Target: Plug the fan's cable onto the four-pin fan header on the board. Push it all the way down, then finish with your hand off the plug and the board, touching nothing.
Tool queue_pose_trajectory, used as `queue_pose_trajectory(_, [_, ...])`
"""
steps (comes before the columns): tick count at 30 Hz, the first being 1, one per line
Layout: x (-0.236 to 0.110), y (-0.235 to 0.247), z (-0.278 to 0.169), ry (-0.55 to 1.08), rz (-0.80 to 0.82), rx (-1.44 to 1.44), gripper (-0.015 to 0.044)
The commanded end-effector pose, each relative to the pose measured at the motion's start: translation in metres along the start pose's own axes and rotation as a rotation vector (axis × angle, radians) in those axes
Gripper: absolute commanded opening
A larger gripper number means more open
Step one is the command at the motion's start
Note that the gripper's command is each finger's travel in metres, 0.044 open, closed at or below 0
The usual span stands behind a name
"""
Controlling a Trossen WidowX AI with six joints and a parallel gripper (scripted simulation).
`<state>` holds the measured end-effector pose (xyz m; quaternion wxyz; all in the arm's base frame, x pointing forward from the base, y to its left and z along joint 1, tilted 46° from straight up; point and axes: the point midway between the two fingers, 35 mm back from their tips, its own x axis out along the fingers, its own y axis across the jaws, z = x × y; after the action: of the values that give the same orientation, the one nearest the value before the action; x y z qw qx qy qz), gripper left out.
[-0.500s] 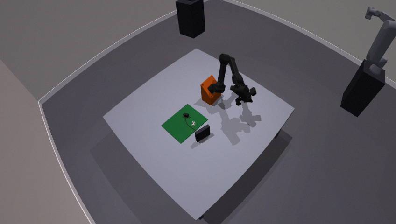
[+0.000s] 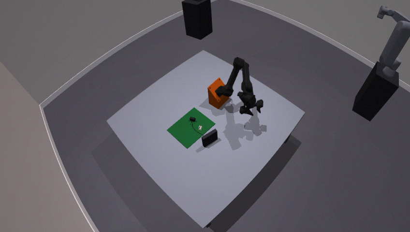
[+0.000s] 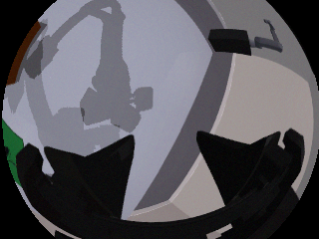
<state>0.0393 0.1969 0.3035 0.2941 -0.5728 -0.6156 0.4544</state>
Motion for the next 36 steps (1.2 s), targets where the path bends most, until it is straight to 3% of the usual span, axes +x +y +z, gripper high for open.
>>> queue_pose_trajectory(1, [-0.001,0.048,-0.049,0.134,0.162,0.167,0.0420])
queue_pose_trajectory(9, [-0.044,0.146,-0.115,0.378,0.422,0.485,0.0440])
queue_pose_trajectory(16, [-0.110,0.234,-0.135,0.553,0.606,0.782,0.0440])
queue_pose_trajectory(22, [-0.167,0.306,-0.116,0.641,0.714,1.084,0.0440])
queue_pose_trajectory(29, [-0.220,0.377,-0.056,0.669,0.770,1.475,0.0440])
queue_pose_trajectory(36, [-0.236,0.399,-0.025,0.663,0.767,1.634,0.0440])
